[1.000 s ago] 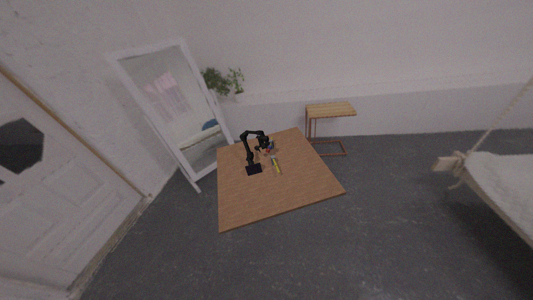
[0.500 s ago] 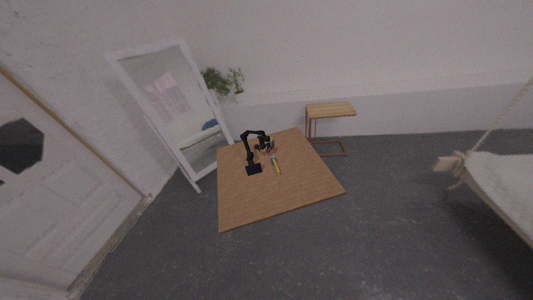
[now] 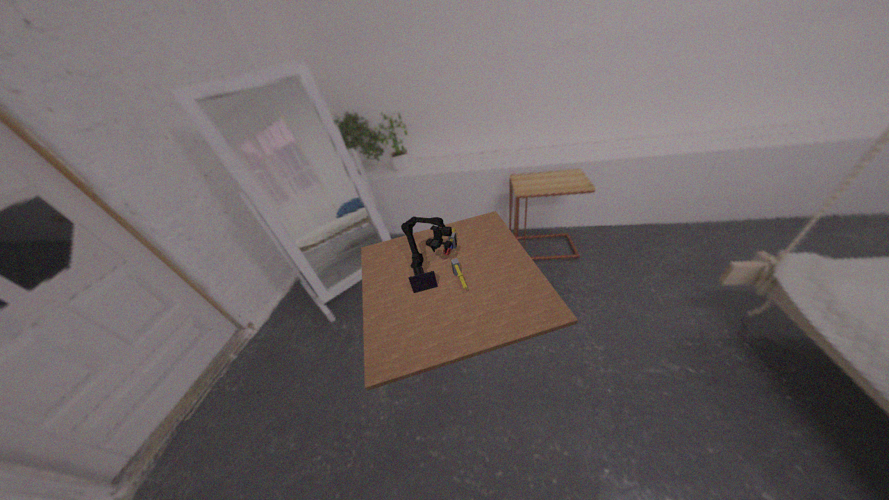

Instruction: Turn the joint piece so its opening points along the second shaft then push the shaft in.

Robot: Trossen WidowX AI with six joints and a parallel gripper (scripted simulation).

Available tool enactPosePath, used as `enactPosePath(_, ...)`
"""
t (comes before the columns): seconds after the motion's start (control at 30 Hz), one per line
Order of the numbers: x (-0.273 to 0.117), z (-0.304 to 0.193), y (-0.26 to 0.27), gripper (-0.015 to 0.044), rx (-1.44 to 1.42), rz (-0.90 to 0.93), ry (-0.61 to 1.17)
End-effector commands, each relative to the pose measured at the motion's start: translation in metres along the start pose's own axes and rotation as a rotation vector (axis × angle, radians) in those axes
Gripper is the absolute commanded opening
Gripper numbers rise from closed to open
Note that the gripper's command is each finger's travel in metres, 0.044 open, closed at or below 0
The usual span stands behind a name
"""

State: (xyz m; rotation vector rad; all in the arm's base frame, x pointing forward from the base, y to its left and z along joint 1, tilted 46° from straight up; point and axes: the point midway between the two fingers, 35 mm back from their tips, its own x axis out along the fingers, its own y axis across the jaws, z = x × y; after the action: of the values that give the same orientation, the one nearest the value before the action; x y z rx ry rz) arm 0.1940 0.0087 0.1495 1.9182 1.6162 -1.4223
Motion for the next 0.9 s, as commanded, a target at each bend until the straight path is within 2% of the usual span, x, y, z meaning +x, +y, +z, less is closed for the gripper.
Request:
enactPosePath(0.0, 0.001, -0.001, 0.001, 0.044, 0.099, -0.009, -0.022)
enactPosePath(0.33, 0.005, -0.003, 0.001, 0.044, 0.194, -0.015, -0.038)
enactPosePath(0.73, 0.058, -0.011, 0.001, 0.044, 0.2, -0.036, -0.044)
enactPosePath(0.87, 0.061, -0.012, 0.001, 0.044, 0.2, -0.037, -0.045)
